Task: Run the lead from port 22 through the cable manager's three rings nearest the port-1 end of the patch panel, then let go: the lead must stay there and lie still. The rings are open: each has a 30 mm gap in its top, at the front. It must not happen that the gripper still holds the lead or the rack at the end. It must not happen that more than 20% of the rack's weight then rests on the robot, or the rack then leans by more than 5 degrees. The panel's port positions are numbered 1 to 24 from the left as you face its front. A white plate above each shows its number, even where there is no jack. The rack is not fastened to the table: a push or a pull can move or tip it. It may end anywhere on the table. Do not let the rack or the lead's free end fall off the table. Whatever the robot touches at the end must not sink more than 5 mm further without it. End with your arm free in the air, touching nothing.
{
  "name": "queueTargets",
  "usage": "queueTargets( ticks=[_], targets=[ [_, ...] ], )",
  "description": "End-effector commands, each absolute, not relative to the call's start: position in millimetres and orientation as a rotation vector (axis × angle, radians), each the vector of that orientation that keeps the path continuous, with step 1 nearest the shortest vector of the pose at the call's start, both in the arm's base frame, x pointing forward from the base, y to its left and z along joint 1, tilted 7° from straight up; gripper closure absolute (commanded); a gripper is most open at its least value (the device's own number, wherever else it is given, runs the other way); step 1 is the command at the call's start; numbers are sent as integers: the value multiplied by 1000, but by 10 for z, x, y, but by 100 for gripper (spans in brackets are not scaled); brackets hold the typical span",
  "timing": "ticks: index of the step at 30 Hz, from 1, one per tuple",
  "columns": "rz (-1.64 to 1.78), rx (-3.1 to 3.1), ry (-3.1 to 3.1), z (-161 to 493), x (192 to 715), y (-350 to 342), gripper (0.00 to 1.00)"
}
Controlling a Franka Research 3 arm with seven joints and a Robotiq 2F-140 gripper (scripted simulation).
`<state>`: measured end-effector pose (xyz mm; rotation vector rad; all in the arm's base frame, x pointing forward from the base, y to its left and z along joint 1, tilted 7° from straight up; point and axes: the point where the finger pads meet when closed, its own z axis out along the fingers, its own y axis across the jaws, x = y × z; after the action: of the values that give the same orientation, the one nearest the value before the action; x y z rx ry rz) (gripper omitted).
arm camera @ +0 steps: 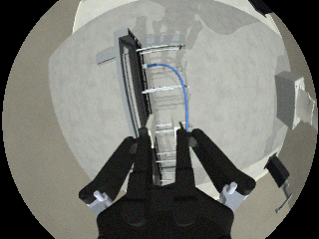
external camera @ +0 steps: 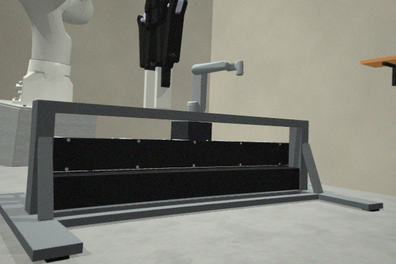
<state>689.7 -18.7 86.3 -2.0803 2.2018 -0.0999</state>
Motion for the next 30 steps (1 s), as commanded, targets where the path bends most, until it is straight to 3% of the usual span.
queueTargets(
  ticks=[1,2,30],
  targets=[
    [-92,-2080,2211,859,6868,-182,80],
    [-92,-2080,2211,859,6868,-182,100],
    [-92,-2080,2211,859,6868,-182,100]
  ],
)
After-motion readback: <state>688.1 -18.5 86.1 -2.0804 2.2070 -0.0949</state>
